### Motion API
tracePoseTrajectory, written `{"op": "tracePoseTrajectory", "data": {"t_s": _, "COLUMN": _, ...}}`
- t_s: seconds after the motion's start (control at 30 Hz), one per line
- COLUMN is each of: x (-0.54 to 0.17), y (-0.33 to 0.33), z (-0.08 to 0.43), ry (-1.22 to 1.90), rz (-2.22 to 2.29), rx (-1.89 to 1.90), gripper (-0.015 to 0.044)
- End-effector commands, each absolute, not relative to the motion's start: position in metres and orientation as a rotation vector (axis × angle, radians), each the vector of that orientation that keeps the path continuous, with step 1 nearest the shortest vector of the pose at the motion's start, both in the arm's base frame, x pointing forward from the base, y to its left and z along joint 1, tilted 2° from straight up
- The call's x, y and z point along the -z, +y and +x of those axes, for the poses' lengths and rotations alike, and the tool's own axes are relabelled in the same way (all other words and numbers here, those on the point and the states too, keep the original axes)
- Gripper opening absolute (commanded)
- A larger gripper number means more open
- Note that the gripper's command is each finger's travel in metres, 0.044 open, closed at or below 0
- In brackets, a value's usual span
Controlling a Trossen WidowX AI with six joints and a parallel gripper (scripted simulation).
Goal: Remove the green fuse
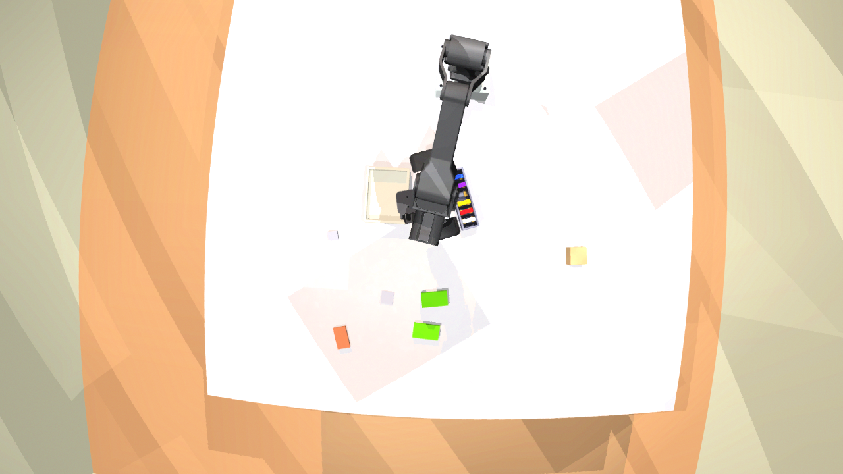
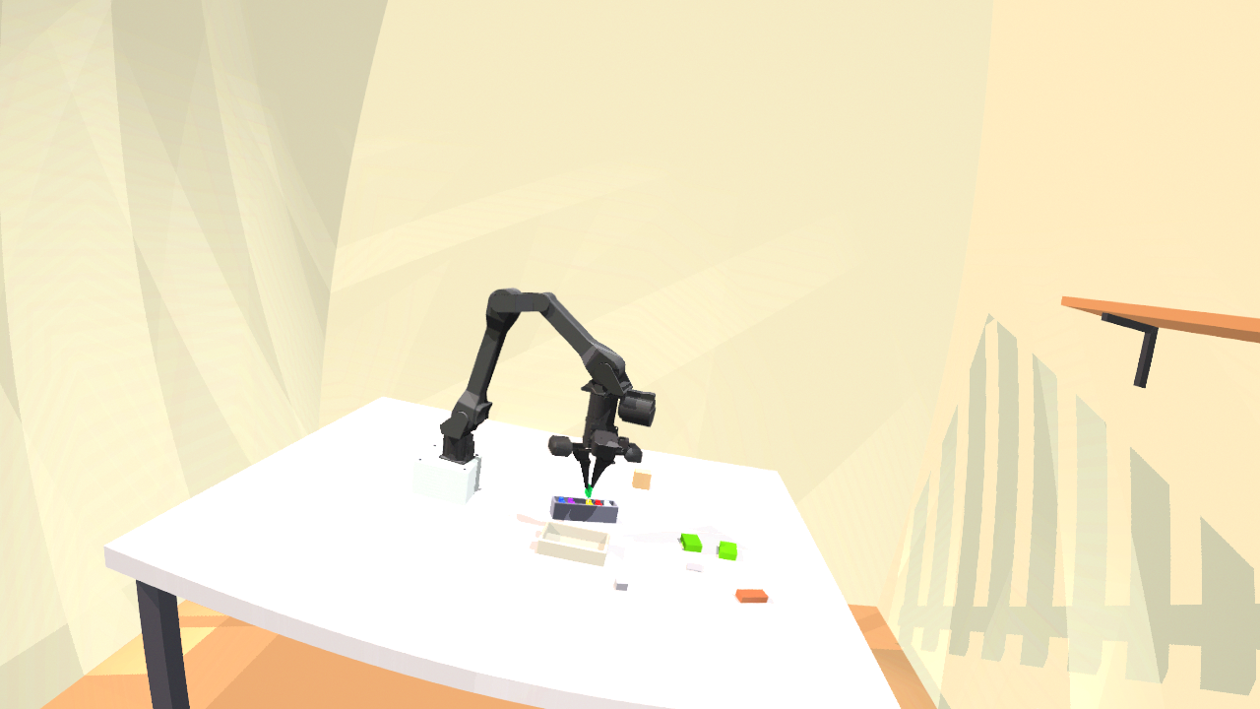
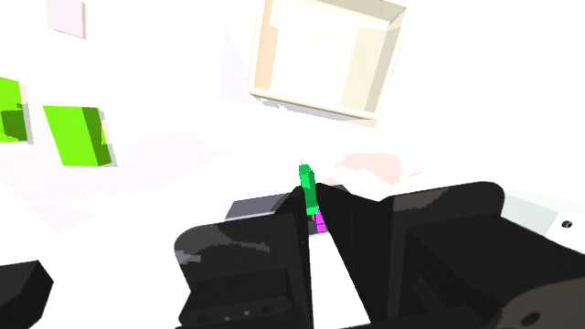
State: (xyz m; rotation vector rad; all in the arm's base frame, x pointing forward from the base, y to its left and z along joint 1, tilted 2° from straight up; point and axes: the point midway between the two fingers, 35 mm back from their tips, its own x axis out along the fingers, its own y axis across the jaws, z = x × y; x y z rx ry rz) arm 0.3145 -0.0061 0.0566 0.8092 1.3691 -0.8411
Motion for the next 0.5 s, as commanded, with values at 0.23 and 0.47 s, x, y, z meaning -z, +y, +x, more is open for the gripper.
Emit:
{"op": "tracePoseTrajectory", "data": {"t_s": 0.23, "x": -0.058, "y": -0.07, "z": 0.328, "ry": 1.37, "rz": 0.803, "rx": 0.844, "gripper": 0.0}}
{"op": "tracePoseTrajectory", "data": {"t_s": 0.47, "x": -0.06, "y": -0.111, "z": 0.33, "ry": 1.368, "rz": 0.8, "rx": 0.847, "gripper": 0.0}}
